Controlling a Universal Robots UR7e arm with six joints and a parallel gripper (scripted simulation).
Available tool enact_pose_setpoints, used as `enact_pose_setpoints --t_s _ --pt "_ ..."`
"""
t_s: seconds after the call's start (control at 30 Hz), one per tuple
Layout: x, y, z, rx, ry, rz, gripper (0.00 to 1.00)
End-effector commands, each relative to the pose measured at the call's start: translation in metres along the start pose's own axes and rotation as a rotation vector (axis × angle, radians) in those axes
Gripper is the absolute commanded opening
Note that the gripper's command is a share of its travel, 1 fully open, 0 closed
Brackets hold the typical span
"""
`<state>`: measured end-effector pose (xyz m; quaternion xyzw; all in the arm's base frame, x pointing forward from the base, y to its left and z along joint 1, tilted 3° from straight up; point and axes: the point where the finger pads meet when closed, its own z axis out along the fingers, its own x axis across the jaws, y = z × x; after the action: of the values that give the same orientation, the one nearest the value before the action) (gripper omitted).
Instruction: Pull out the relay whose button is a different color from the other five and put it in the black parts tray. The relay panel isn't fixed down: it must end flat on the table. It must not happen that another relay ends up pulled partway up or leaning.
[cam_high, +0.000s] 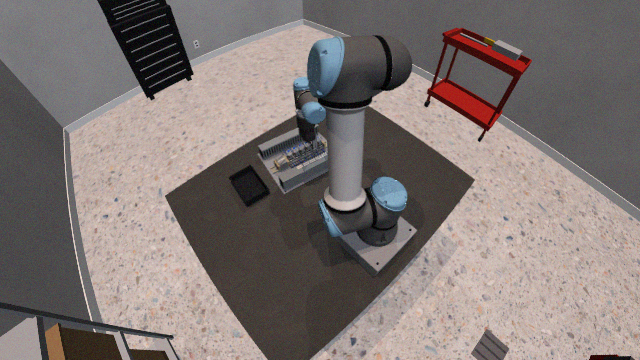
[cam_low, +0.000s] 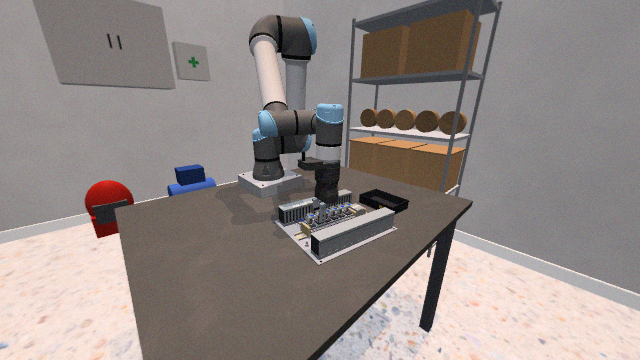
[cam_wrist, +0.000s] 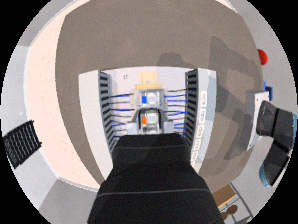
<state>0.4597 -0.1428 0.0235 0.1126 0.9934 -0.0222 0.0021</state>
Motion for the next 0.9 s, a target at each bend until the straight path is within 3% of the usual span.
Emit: enact_pose_setpoints --t_s 0.0,0.87 --pt "-0.0002 0.0000 -0.0012 -0.001 -0.022 0.000 0.00" --pt "0.0007 0.0000 -0.0014 -0.001 -0.053 0.000 0.00"
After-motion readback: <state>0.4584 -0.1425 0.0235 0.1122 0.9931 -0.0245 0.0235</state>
